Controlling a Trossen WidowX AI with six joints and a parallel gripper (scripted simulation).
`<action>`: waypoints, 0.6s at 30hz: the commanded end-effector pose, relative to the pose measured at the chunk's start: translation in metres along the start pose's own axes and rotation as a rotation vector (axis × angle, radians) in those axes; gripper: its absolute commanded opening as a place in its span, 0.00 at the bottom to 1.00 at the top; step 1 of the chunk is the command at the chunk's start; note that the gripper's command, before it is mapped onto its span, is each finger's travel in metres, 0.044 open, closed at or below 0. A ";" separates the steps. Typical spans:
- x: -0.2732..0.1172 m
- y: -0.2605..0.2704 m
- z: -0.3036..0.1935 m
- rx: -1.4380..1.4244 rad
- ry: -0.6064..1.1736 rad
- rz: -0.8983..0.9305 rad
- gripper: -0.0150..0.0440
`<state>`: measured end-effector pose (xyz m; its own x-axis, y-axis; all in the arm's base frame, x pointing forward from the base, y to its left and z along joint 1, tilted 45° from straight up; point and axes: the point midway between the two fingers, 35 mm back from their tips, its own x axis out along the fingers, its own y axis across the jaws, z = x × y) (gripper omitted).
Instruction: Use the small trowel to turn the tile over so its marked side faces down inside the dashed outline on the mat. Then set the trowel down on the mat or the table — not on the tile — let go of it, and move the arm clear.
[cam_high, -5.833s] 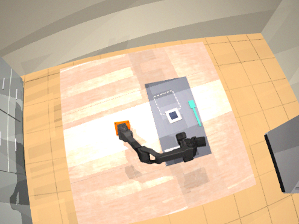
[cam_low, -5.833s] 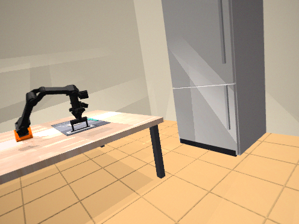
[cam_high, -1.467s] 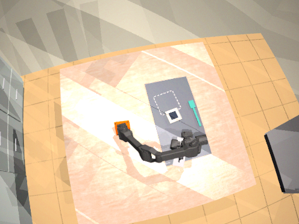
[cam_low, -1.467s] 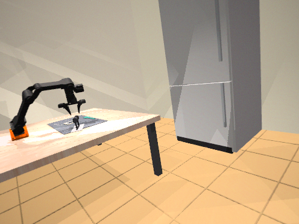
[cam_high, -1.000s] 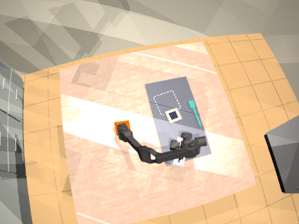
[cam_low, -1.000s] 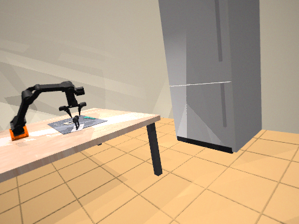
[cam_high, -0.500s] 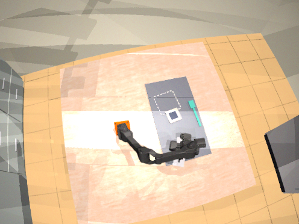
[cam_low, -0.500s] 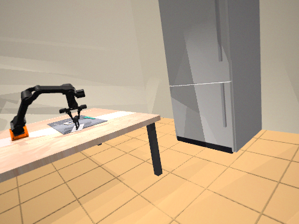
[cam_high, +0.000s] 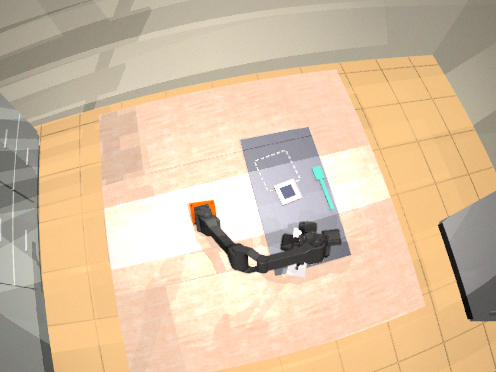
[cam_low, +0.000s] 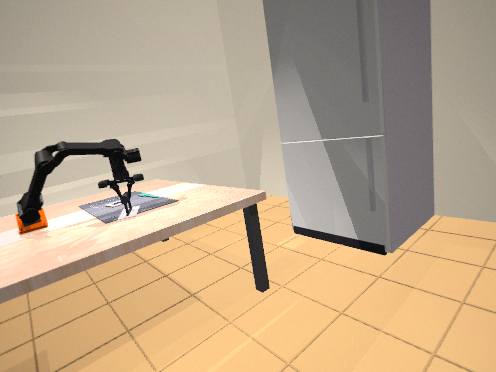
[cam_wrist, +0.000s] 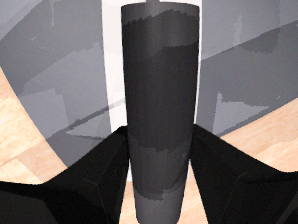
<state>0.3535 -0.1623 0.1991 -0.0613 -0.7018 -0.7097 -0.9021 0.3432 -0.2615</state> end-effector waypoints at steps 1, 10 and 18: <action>0.001 0.000 0.000 -0.001 -0.001 0.000 0.47; 0.001 0.000 0.000 -0.045 -0.001 0.000 0.47; 0.001 0.000 0.000 -0.282 -0.001 0.000 0.47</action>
<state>0.3547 -0.1618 0.1988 -0.0558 -0.7002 -0.7118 -0.9668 0.2160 -0.1367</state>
